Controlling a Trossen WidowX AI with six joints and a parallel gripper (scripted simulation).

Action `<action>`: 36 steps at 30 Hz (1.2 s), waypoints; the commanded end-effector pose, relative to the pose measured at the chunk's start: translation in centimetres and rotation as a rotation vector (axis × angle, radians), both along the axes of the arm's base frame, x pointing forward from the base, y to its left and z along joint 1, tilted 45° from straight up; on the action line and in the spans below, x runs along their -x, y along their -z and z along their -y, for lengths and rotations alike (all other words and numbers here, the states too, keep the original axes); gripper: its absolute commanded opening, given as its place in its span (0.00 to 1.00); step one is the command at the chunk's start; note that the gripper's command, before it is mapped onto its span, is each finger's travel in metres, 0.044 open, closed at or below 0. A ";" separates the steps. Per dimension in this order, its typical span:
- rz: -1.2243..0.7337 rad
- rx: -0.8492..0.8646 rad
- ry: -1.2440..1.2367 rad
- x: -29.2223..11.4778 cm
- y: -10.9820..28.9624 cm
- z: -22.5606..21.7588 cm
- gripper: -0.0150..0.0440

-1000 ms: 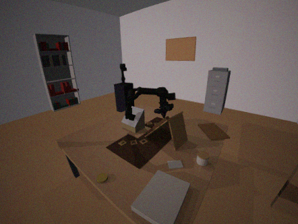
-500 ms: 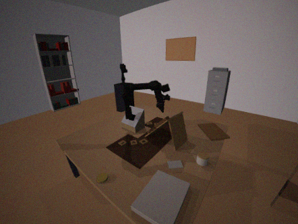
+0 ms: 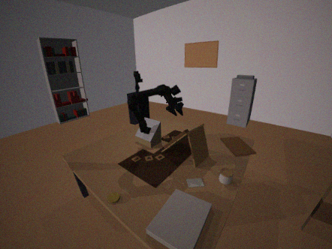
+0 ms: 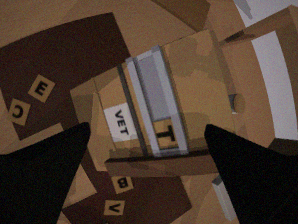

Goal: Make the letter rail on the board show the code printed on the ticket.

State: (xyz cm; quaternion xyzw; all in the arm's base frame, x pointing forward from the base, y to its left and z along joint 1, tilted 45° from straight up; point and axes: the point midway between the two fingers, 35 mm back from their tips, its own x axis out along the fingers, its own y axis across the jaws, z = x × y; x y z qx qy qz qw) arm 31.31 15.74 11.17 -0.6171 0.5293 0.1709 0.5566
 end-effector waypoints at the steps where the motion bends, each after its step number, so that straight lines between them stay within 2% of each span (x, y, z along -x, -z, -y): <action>1: -0.099 0.057 -0.322 2.1 -1.0 -1.6 1.00; 20: -0.099 0.057 -0.322 2.1 -1.0 -1.6 1.00; 21: -0.100 0.054 -0.314 2.1 -0.7 -1.7 0.96; 24: -0.117 0.023 -0.186 2.4 3.7 -2.3 0.83; 26: -0.128 0.006 -0.072 3.0 7.4 -2.5 0.83; 36: -0.122 0.019 0.334 7.4 19.4 -0.7 0.83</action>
